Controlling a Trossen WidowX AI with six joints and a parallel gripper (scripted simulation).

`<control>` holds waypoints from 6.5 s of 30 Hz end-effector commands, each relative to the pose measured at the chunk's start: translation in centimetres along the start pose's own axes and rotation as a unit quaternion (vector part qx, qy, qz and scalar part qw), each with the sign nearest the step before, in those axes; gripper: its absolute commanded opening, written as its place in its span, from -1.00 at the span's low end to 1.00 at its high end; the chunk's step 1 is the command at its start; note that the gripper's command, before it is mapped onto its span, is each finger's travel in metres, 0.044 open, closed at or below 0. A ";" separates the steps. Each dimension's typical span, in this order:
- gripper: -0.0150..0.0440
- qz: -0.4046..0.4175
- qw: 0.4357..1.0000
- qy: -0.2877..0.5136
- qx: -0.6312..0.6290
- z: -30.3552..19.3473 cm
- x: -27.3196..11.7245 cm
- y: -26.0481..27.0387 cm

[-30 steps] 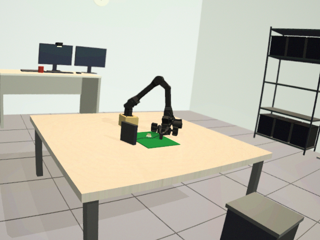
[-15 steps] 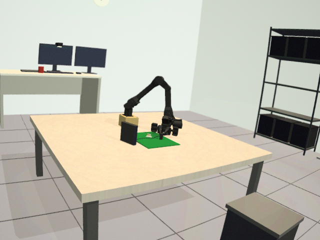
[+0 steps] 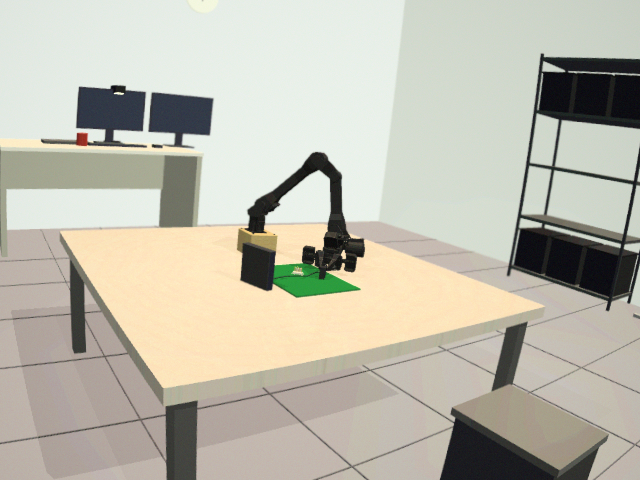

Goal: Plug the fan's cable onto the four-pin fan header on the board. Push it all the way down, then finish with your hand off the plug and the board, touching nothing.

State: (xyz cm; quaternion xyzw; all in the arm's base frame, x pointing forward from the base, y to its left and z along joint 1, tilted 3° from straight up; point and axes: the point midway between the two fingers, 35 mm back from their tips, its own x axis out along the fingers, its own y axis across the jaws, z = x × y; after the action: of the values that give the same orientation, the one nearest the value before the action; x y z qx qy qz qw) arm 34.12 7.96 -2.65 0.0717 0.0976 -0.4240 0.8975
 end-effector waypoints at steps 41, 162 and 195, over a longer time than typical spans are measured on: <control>-0.02 0.000 1.000 0.000 0.000 0.0 0.0 0.0; 1.00 0.030 0.784 0.618 -0.055 11.1 -5.6 -0.2; 1.00 0.081 0.776 0.620 -0.085 6.3 4.6 -0.5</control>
State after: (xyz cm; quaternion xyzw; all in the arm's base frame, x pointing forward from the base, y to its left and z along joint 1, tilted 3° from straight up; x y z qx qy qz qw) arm 37.38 2.78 2.78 0.2473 0.6625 -0.2023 0.6775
